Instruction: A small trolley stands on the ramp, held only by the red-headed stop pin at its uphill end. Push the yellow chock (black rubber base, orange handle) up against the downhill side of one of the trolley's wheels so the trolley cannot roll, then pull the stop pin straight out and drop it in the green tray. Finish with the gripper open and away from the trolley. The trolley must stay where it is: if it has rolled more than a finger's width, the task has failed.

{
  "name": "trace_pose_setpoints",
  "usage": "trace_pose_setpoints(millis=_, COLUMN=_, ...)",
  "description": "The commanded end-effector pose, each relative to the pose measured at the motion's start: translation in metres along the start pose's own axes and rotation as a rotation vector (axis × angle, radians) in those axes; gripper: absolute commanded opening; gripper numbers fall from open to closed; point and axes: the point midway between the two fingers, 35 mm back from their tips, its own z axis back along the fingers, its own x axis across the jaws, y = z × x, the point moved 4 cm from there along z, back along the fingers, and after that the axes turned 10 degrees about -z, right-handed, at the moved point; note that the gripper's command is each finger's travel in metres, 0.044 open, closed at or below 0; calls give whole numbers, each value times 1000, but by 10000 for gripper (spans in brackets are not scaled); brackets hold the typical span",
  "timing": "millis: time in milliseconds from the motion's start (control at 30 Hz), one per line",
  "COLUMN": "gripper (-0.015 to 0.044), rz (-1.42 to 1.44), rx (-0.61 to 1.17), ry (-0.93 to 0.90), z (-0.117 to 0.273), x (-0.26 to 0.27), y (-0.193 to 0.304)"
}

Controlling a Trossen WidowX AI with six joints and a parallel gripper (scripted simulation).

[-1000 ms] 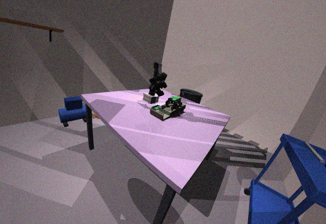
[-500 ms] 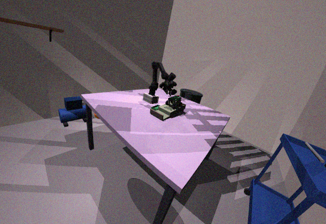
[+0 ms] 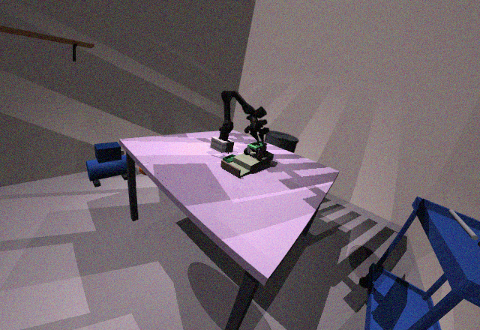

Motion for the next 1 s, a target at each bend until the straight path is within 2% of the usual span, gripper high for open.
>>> trace_pose_setpoints(millis=0, gripper=190, rz=-82, rx=62, ry=-67, z=12, x=22, y=7)
trace_pose_setpoints(millis=200, gripper=190, rz=-230, rx=208, ry=-140, z=34, x=55, y=25)
trace_pose_setpoints(millis=333, gripper=190, rz=-245, rx=352, ry=-126, z=51, x=63, y=41)
trace_pose_setpoints(millis=633, gripper=190, rz=-557, rx=557, ry=60, z=62, x=62, y=84)
trace_pose_setpoints(millis=967, gripper=190, rz=-880, rx=686, ry=375, z=81, x=55, y=124)
